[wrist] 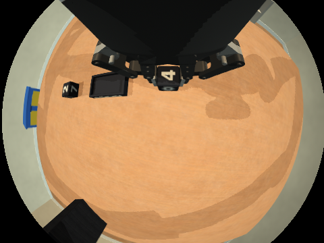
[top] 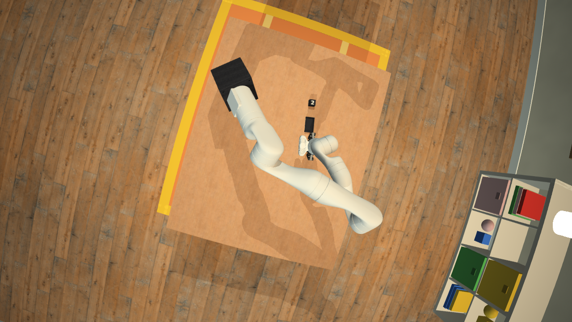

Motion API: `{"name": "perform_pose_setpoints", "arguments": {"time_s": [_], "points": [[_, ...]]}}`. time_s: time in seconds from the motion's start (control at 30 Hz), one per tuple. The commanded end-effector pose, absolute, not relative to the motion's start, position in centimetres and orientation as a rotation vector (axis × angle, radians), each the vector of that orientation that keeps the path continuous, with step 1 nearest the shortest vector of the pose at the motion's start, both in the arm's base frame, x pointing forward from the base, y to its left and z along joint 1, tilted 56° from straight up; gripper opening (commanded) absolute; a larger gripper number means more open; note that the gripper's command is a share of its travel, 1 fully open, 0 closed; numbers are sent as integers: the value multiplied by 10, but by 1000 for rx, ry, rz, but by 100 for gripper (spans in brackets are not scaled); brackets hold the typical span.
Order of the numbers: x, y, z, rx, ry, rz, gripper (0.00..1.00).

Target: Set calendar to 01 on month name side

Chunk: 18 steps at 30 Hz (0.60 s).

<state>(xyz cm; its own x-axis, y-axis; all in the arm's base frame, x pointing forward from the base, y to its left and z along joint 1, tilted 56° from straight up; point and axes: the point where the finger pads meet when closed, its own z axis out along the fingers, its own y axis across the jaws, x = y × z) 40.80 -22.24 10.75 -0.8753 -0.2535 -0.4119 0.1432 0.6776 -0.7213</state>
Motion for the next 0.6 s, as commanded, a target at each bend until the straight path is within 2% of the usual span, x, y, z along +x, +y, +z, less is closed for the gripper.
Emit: {"name": "perform_pose_setpoints", "arguments": {"time_s": [0.0,0.57], "points": [[408,-222,108,-86,2403,-1091,28],[400,-210,117,-86,2403,-1091,28]]}}
